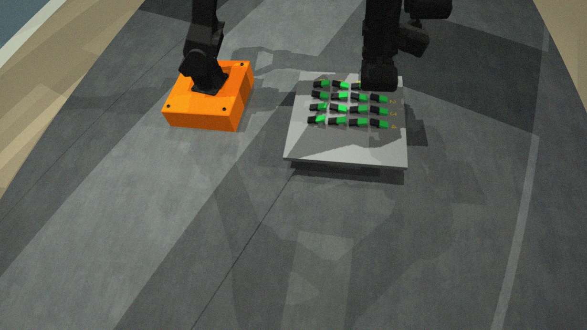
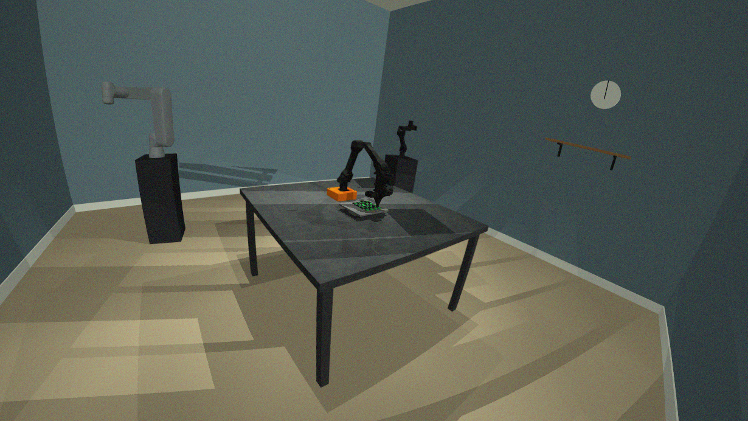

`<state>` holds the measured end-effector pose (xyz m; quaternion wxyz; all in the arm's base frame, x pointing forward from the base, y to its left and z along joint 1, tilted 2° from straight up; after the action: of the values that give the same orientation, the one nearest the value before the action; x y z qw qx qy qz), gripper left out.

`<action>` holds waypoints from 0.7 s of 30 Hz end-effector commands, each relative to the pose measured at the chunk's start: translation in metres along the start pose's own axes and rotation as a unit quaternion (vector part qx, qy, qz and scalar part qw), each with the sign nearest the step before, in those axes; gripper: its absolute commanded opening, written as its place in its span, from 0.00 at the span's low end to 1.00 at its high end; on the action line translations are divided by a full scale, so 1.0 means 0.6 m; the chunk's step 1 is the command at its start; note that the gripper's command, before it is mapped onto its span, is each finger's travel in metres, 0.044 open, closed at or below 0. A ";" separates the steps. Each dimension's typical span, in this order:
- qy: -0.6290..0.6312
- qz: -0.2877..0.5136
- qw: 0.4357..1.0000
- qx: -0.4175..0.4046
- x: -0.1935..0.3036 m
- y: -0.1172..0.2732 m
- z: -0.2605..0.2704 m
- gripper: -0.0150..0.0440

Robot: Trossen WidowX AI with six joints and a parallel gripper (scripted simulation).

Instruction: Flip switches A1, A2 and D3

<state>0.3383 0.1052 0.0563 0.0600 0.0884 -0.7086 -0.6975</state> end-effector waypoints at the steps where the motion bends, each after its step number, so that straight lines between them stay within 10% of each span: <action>1: 0.000 -0.001 1.000 0.003 -0.001 -0.003 -0.001 0.25; 21: 0.000 -0.001 1.000 0.003 -0.001 -0.007 -0.001 0.25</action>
<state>0.3386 0.1052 0.0535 0.0594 0.0888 -0.7084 -0.6976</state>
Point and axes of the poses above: the point midway between the two fingers, 35 mm back from their tips, its own y axis back along the fingers, its own z axis across the jaws, x = y × z, the point moved 3 cm from there along y, back along the fingers, and after that the axes turned 1 degree about -y, right-handed, at the moved point
